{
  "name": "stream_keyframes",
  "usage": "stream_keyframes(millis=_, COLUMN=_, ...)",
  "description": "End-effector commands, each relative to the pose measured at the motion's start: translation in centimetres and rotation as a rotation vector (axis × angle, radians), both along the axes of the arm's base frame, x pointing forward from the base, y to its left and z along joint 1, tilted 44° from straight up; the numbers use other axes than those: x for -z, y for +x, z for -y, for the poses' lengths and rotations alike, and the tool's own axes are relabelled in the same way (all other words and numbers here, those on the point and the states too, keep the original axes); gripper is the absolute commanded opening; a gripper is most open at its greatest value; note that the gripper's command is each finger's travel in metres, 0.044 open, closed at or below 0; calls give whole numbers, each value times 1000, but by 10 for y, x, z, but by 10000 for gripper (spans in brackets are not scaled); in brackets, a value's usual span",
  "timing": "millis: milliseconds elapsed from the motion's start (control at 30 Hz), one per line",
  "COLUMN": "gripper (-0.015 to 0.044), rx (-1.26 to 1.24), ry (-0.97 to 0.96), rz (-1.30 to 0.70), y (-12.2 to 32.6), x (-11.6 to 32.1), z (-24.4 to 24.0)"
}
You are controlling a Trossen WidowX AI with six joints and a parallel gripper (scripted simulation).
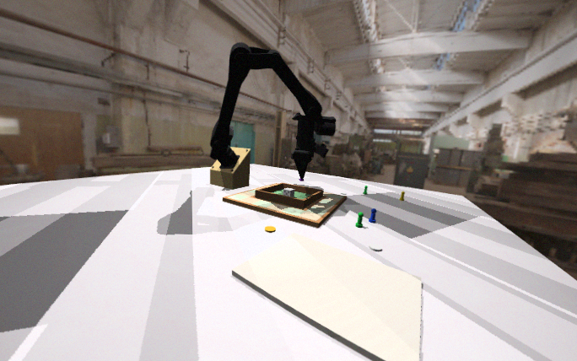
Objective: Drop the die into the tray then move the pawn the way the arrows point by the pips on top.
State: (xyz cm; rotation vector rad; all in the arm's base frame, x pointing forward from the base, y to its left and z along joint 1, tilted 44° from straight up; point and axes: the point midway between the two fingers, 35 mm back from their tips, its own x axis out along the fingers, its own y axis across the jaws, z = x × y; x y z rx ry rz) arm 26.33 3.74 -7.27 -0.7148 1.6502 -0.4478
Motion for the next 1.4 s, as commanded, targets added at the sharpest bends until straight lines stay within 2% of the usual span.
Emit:
stream_keyframes(millis=0, gripper=0, rx=0, ry=-10, rz=-14, y=-6, x=12, z=13)
stream_keyframes(millis=600, gripper=0, rx=0, ry=-10, rz=-14, y=-8, x=24, z=25)
stream_keyframes(millis=933, gripper=262, rx=3, ry=-4, rz=-5, y=-4, x=19, z=19)
stream_keyframes(millis=1067, gripper=367, rx=0, ry=-7, rz=-13, y=0, x=-13, z=-12)
stream_keyframes(millis=1167, gripper=440, rx=0, ry=-8, rz=-14, y=0, x=-15, z=-14)
stream_keyframes(millis=1267, gripper=440, rx=4, ry=-8, rz=-10, y=0, x=-17, z=-14)
stream_keyframes(millis=1367, gripper=440, rx=56, ry=-15, rz=36, y=-14, x=-47, z=-14)
